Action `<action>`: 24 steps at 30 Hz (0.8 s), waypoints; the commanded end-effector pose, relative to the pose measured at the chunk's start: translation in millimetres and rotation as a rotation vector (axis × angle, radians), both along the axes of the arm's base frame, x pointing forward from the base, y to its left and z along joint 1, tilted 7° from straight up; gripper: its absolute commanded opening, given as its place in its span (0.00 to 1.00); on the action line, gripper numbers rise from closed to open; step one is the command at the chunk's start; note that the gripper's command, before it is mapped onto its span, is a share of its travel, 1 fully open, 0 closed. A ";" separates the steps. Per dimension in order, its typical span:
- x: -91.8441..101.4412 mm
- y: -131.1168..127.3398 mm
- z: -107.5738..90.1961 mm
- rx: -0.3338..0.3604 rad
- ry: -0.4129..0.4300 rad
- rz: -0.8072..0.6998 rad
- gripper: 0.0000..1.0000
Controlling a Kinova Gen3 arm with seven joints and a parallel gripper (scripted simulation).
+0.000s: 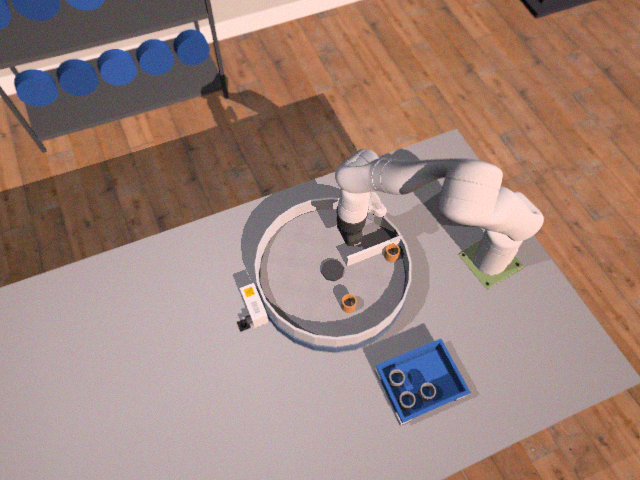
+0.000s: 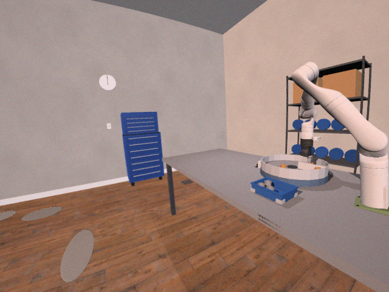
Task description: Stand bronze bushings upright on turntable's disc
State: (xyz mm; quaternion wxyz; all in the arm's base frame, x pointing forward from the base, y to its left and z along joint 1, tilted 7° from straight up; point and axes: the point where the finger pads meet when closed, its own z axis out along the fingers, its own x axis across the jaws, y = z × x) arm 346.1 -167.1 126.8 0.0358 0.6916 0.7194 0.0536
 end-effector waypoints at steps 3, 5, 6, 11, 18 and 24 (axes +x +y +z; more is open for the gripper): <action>1.2 0.1 -0.9 -0.001 -0.005 0.003 0.00; 1.2 0.2 -1.4 -0.001 -0.005 0.003 0.00; 1.2 0.3 -1.6 -0.001 -0.005 0.003 0.00; 1.7 0.5 -3.3 -0.001 -0.004 0.003 0.00; 2.3 0.7 -4.8 -0.001 -0.005 0.003 0.00; 2.7 0.7 -5.5 -0.001 -0.005 0.003 0.00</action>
